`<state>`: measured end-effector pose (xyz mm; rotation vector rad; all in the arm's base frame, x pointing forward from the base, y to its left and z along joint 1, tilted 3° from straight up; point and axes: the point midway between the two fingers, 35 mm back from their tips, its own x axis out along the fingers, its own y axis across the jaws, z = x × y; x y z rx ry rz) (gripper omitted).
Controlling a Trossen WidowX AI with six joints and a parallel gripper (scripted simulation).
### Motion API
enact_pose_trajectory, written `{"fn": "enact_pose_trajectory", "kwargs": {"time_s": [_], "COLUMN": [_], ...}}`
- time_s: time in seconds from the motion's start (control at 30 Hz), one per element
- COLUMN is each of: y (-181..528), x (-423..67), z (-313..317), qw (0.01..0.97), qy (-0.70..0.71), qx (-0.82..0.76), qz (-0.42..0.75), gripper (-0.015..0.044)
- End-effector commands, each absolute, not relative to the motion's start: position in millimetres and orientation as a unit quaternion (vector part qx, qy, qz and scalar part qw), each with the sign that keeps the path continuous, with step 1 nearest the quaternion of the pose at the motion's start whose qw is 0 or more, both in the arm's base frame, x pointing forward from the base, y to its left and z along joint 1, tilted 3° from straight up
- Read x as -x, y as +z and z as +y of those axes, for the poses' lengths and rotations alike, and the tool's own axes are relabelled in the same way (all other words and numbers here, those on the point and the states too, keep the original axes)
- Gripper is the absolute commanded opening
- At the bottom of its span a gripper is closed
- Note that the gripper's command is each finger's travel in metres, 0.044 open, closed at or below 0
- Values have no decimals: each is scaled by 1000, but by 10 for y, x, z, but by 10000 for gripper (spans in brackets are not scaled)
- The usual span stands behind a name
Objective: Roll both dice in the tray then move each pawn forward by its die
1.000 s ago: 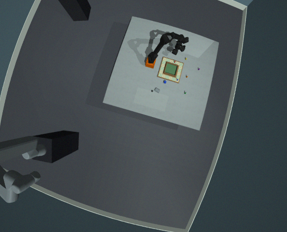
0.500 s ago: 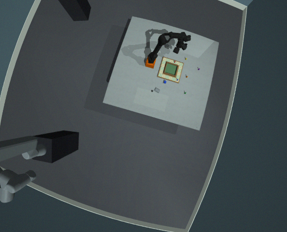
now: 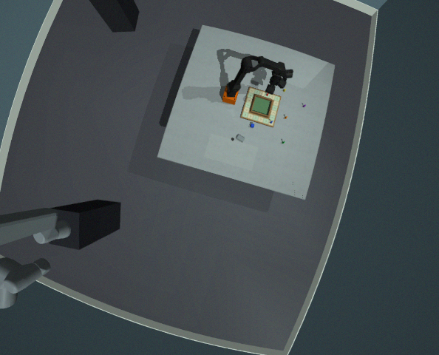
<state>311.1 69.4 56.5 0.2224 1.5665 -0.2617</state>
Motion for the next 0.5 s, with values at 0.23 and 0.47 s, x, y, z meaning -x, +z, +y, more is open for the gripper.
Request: {"fn": "enact_pose_trajectory", "kwargs": {"time_s": [0.23, 0.47], "y": [470, 405], "x": [-2989, -2848], "z": [87, -273], "qw": [698, 698], "qy": [-104, -94], "qx": [-79, -65], "qz": [704, 706], "gripper": [0, 0]}}
